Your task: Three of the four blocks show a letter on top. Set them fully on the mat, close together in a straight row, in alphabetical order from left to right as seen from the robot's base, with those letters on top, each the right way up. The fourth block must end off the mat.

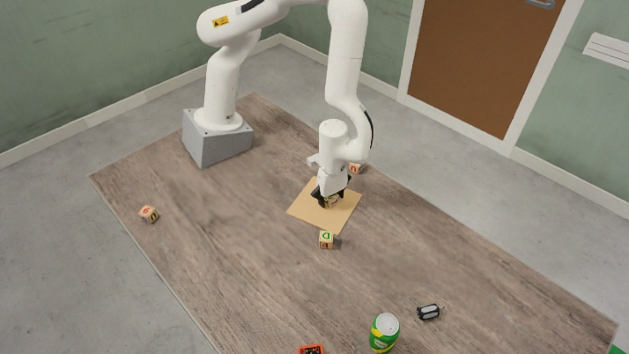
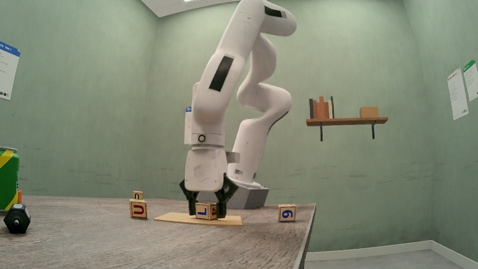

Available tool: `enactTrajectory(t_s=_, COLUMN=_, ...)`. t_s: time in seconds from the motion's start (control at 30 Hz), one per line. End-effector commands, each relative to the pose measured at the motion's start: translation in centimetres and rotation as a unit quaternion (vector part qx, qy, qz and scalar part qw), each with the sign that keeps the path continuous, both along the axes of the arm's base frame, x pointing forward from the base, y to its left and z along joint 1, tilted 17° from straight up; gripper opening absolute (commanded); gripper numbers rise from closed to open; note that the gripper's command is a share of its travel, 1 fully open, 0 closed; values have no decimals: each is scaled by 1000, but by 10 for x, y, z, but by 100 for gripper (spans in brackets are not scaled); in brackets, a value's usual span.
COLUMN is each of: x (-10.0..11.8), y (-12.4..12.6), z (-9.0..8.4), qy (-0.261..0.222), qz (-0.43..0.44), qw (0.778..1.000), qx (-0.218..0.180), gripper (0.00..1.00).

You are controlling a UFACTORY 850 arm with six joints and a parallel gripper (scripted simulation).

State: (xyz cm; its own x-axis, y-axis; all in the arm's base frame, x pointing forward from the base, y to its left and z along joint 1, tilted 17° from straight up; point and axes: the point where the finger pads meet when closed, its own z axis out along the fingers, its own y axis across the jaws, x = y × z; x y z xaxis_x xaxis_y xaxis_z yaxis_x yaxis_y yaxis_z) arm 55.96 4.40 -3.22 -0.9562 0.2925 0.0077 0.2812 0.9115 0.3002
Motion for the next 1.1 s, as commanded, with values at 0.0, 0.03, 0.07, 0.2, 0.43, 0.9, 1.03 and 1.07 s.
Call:
enactTrajectory(t_s=0.0, x=1, y=0, z=1, qy=-1, qz=0, qw=1000, qx=0, gripper=84)
enactTrajectory(t_s=0.03, x=1, y=0, z=1, qy=-1, qz=0, qw=1000, qx=0, gripper=84)
enactTrajectory(t_s=0.07, x=1, y=0, z=1, qy=-1, qz=0, qw=1000, qx=0, gripper=84)
enactTrajectory(t_s=0.2, x=1, y=0, z=1, qy=-1, qz=0, qw=1000, qx=0, gripper=62)
enactTrajectory(t_s=0.43, x=1, y=0, z=1, qy=-1, qz=0, qw=1000, qx=0, gripper=62)
enactTrajectory(t_s=0.9, x=1, y=0, z=1, qy=-1, qz=0, qw=1000, qx=0, gripper=41)
enactTrajectory(t_s=1.03, x=1, y=0, z=1, qy=-1, qz=0, qw=1000, qx=0, gripper=41)
enactTrajectory(t_s=1.07, x=1, y=0, z=1, qy=-1, qz=0, qw=1000, qx=0, gripper=41)
